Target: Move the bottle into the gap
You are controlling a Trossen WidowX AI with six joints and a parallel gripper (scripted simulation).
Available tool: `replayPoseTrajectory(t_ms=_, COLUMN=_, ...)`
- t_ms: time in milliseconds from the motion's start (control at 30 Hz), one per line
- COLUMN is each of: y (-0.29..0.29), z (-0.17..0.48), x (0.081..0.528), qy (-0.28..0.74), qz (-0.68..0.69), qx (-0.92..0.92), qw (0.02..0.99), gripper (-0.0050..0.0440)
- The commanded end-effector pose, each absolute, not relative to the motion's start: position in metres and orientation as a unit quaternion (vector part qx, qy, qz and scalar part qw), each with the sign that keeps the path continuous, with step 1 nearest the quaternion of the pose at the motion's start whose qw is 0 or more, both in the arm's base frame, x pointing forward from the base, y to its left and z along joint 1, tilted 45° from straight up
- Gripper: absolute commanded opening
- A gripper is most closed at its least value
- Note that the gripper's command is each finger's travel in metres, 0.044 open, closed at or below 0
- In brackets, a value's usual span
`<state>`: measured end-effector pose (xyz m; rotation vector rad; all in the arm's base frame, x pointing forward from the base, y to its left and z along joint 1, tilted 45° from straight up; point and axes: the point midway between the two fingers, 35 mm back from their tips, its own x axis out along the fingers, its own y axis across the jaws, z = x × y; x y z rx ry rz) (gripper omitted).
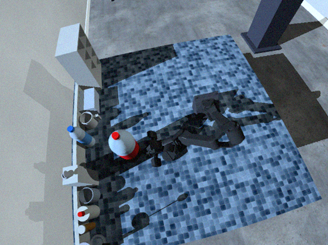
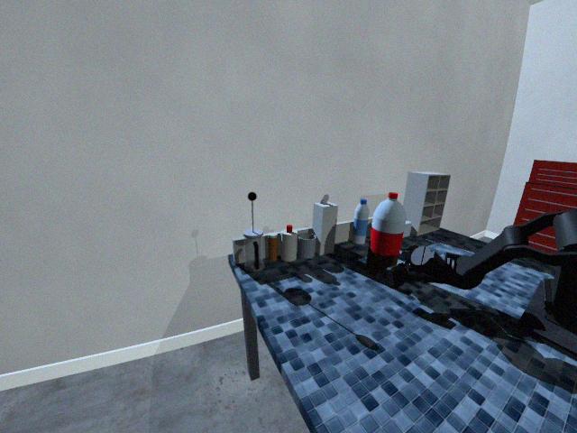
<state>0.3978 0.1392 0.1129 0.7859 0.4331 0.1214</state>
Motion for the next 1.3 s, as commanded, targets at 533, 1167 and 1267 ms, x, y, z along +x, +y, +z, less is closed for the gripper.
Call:
replayPoseTrajectory(t_ms=533, y=0.133, z=0.112, x=0.405, qy=0.203, qz=0.055, qx=0.378, qw=0.901, gripper=-0.005)
replayPoseTrajectory(t_ms=1167, y=0.127, z=0.105, x=0.413, qy=0.206, qz=0.056, qx=0.378, qw=0.901, gripper=-0.005)
replayPoseTrajectory(t_ms=1267, y=0.126, z=0.104, x=0.413, qy=0.206, qz=0.055, qx=0.378, qw=0.901, gripper=-0.005)
